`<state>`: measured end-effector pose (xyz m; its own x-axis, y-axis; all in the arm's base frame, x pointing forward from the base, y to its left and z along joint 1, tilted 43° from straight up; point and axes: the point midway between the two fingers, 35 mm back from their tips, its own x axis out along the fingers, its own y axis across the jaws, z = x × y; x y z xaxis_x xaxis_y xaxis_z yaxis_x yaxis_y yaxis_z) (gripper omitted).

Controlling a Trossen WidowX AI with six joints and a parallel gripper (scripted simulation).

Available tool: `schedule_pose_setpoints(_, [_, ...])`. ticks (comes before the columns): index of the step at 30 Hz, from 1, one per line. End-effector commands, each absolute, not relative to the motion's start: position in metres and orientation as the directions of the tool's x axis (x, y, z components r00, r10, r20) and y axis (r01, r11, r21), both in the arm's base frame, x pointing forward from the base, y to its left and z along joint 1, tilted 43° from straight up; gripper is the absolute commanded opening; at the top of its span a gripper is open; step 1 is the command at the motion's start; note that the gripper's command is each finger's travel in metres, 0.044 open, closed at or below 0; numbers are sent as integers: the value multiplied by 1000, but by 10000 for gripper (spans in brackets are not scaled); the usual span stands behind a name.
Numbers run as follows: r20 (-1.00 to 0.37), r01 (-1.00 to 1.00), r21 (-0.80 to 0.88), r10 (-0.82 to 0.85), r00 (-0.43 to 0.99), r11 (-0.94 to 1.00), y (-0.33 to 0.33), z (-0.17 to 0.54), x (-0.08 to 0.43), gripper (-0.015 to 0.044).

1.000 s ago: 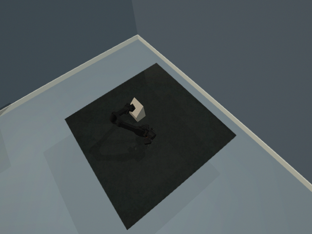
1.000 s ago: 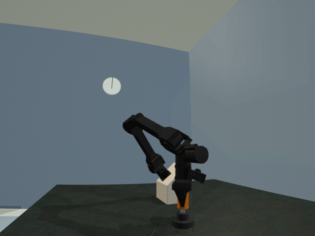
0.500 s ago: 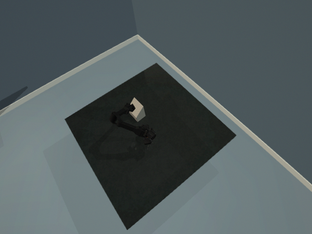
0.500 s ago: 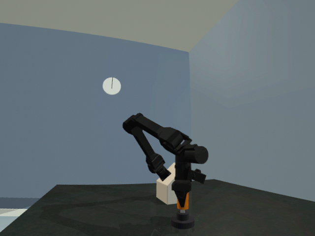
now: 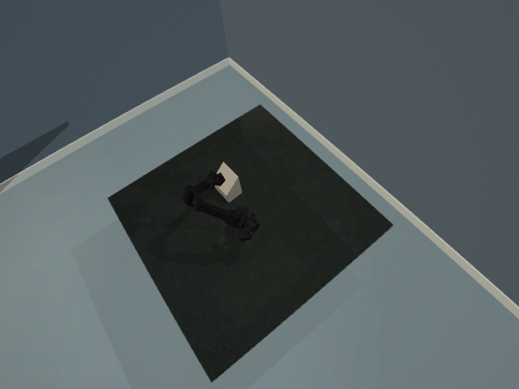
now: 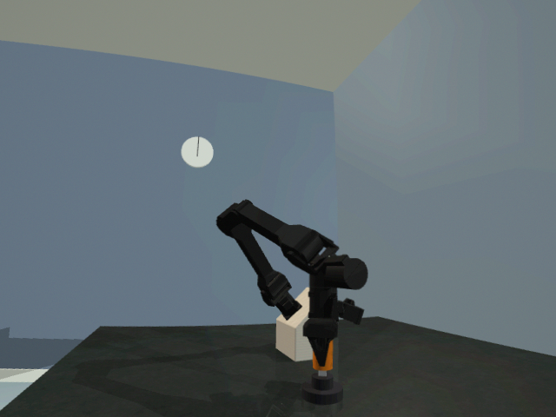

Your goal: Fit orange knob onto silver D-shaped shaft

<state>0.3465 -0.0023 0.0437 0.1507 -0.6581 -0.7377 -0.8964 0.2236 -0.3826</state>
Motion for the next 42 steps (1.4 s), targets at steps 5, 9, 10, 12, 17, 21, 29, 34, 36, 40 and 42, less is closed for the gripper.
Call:
schedule_pose_setpoints(5, [-736, -898, -382, -659, 154, 217, -2, 43, 347, 0])
schedule_pose_setpoints(9, [-736, -898, -382, -659, 154, 217, -2, 43, 347, 0])
schedule_pose_setpoints(10, [-736, -898, -382, -659, 154, 217, -2, 43, 347, 0])
schedule_pose_setpoints(12, [-736, -898, -382, -659, 154, 217, -2, 43, 347, 0])
schedule_pose_setpoints(17, [-736, -898, -382, -659, 154, 217, 1, 47, 345, 0])
schedule_pose_setpoints(21, [-736, -879, -407, -659, 154, 249, 2, 48, 342, 0])
schedule_pose_setpoints(29, [-736, -876, -411, -659, 154, 254, 0, 48, 343, 0])
schedule_pose_setpoints(34, [-736, -876, -411, -659, 154, 254, 0, 47, 344, 0])
schedule_pose_setpoints(36, [-736, -876, -411, -659, 154, 254, 0, 47, 344, 0])
schedule_pose_setpoints(40, [-736, -876, -411, -659, 154, 254, 1, 47, 345, 0])
schedule_pose_setpoints(42, [-736, -875, -411, -659, 154, 254, 1, 46, 345, 0])
